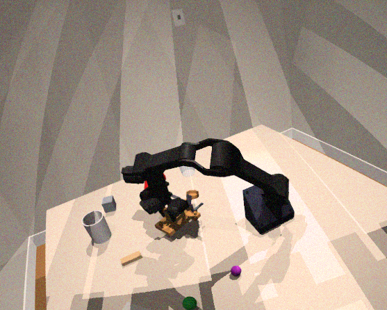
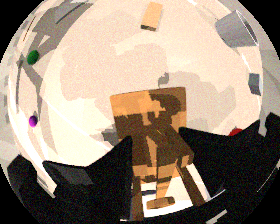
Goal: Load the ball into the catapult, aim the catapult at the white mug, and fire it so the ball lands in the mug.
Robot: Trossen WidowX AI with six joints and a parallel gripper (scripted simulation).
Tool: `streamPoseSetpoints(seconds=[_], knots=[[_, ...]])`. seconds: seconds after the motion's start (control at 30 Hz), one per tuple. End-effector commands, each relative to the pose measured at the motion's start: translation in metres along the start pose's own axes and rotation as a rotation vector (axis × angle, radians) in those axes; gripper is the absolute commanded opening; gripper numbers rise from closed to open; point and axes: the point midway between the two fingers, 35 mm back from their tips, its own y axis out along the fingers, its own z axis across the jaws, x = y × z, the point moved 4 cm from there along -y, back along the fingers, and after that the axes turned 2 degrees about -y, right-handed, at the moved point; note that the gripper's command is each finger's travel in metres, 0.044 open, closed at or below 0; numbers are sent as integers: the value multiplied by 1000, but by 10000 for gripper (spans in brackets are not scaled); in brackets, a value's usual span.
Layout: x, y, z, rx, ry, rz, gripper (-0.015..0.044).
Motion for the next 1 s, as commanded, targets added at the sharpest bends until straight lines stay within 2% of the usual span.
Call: streamPoseSetpoints(seconds=[0.0,0.97], knots=[[3,-1,-2,-16,0,-8,0],[4,39,-3,-9,-7,-3,0]])
